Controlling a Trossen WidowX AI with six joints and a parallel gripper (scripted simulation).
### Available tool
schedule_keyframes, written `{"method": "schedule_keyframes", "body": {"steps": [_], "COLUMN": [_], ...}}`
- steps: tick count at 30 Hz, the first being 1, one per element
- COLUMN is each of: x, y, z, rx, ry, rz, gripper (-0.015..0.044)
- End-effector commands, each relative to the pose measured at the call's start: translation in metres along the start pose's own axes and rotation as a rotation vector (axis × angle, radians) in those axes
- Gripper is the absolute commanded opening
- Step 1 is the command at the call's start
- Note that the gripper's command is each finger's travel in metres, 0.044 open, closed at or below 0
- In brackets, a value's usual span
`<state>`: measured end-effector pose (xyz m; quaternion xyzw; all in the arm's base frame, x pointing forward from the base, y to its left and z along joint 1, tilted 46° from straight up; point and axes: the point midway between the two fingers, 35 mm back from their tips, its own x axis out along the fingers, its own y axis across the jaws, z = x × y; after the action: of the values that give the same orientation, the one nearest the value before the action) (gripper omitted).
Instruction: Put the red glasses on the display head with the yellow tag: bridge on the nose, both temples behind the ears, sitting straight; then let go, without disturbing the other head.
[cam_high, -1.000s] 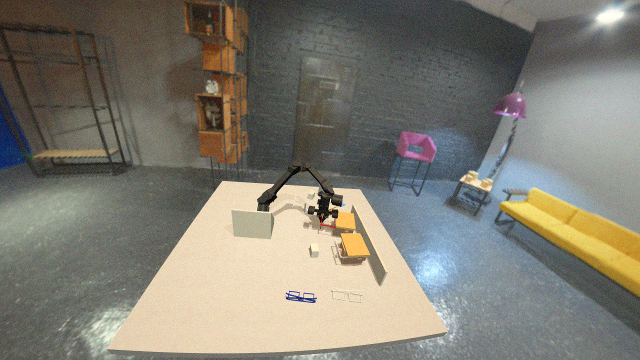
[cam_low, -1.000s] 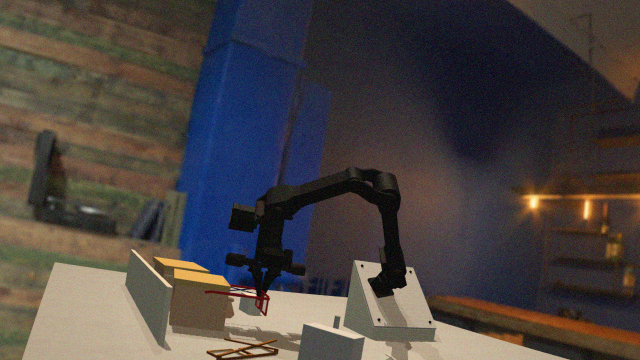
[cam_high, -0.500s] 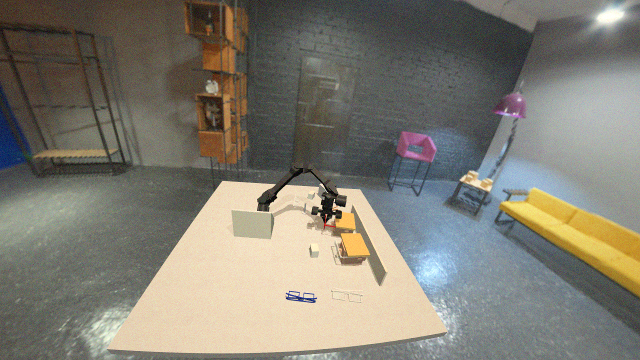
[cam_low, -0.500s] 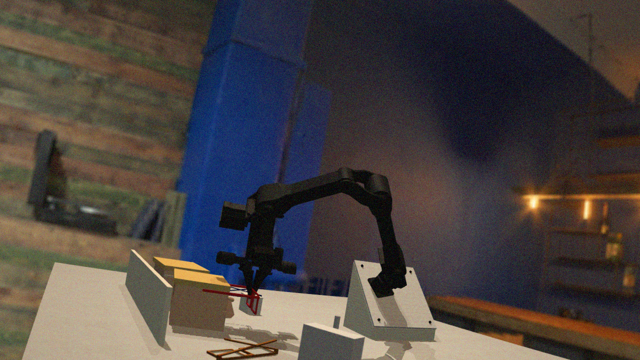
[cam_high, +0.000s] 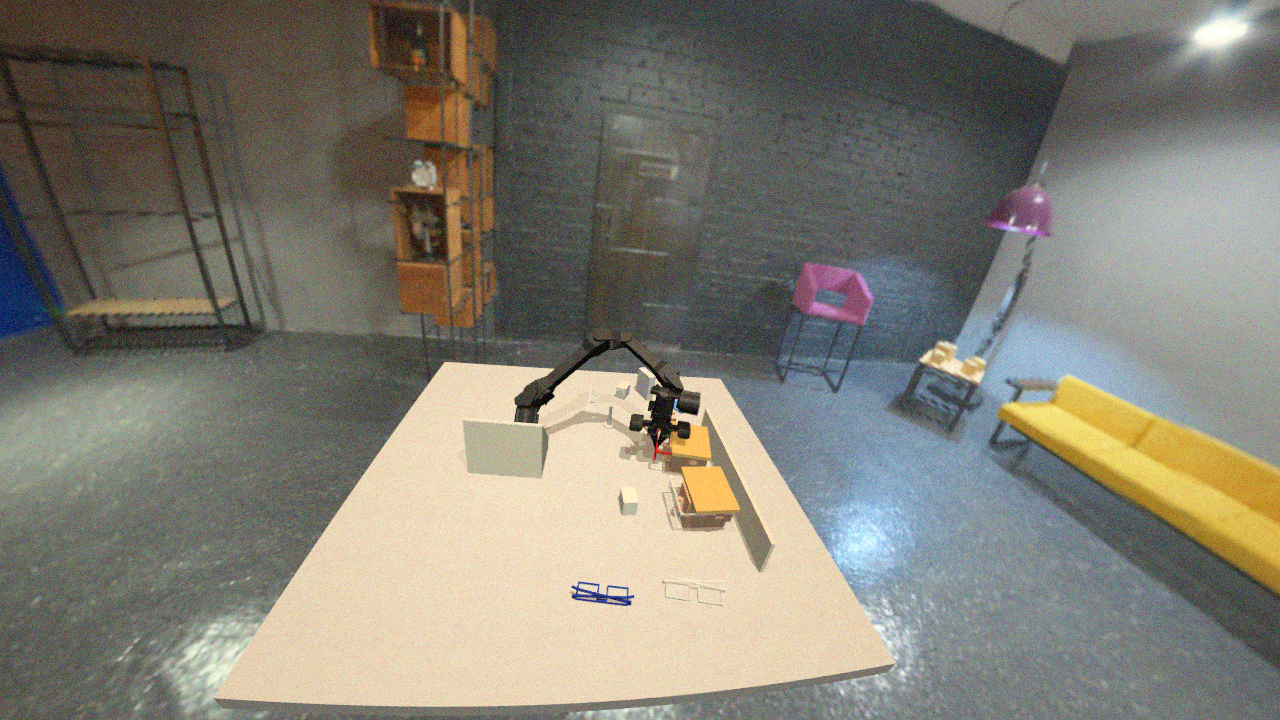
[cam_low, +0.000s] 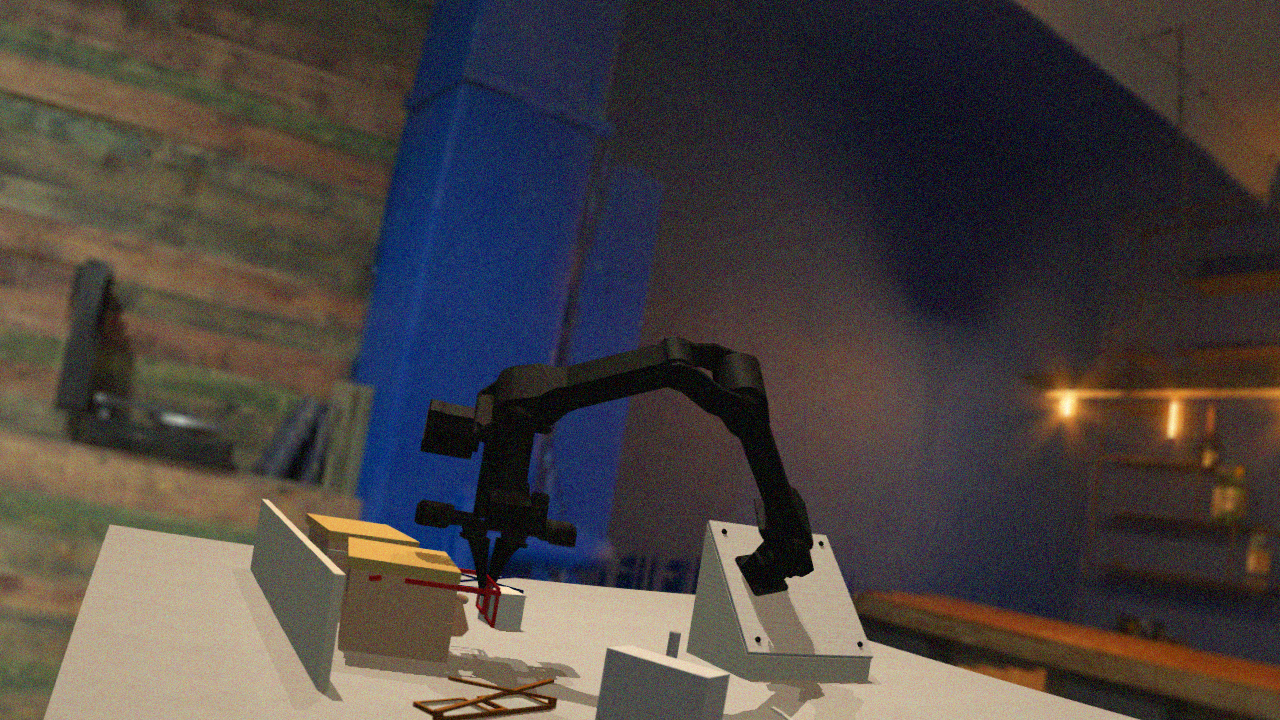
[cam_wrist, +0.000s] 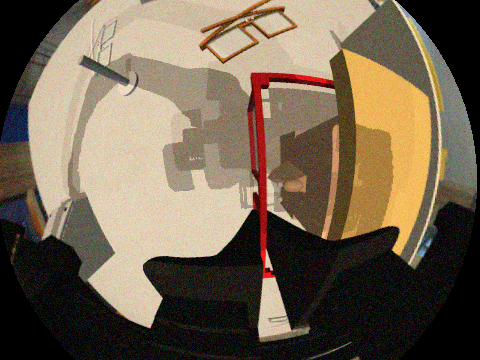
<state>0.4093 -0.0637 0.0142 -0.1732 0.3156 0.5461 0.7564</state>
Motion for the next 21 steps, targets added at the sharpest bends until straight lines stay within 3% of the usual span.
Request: {"method": "schedule_keyframes", "body": {"steps": [1, 21], "x": [0.0021, 0.0047], "y": [-0.0053, -0.0133], "z": [-0.0006, -0.0006], "rx": [0.007, 0.007], "ry": [-0.003, -0.004], "rz": [0.004, 0.004], "gripper": [0.0000, 0.0000]}}
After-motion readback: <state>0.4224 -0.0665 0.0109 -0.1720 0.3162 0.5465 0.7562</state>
